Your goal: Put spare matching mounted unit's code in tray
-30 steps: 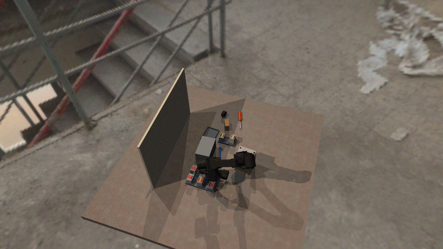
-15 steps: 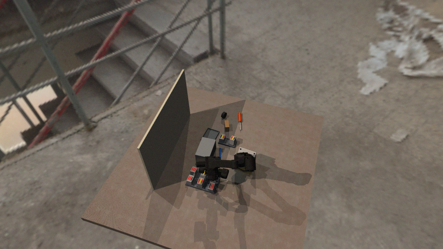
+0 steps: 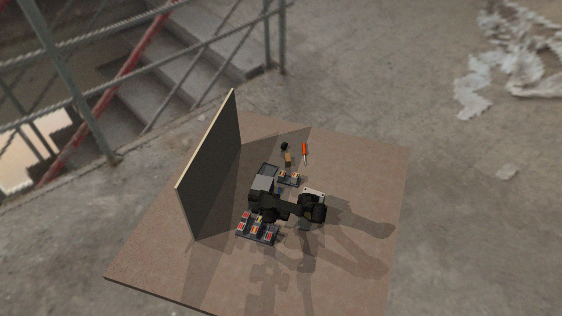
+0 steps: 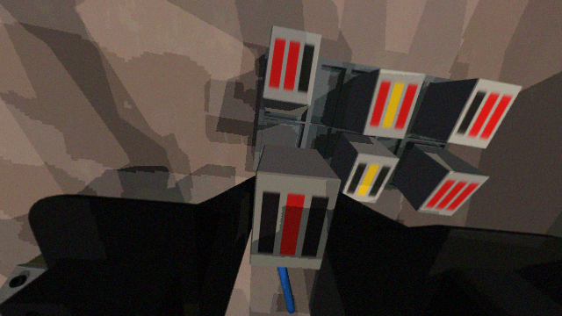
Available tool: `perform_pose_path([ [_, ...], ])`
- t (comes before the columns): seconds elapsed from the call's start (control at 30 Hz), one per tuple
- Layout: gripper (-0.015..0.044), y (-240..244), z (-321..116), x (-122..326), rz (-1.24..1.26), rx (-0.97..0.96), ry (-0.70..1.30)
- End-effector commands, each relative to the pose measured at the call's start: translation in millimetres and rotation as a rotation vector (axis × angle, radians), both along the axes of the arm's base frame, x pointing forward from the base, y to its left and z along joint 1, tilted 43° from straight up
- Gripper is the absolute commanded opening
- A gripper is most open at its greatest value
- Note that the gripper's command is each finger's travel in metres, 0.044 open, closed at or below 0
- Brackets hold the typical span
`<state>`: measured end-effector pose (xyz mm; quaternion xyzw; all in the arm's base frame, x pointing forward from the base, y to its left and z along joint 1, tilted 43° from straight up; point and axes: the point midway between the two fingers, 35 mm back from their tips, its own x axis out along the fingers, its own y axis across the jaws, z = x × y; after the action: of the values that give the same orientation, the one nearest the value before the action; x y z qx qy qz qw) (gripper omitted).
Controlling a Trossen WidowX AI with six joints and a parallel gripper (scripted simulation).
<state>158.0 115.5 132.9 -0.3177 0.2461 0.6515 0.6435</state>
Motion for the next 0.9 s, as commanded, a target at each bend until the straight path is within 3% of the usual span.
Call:
perform_pose_path([
  [0.0, 0.0, -2, 4, -1, 0.003, 0.005, -0.01],
  [0.6, 0.0, -34, 46, -12, 0.003, 0.002, -0.008],
  [0.87, 0.0, -47, 47, 16, -0.001, -0.009, -0.01],
])
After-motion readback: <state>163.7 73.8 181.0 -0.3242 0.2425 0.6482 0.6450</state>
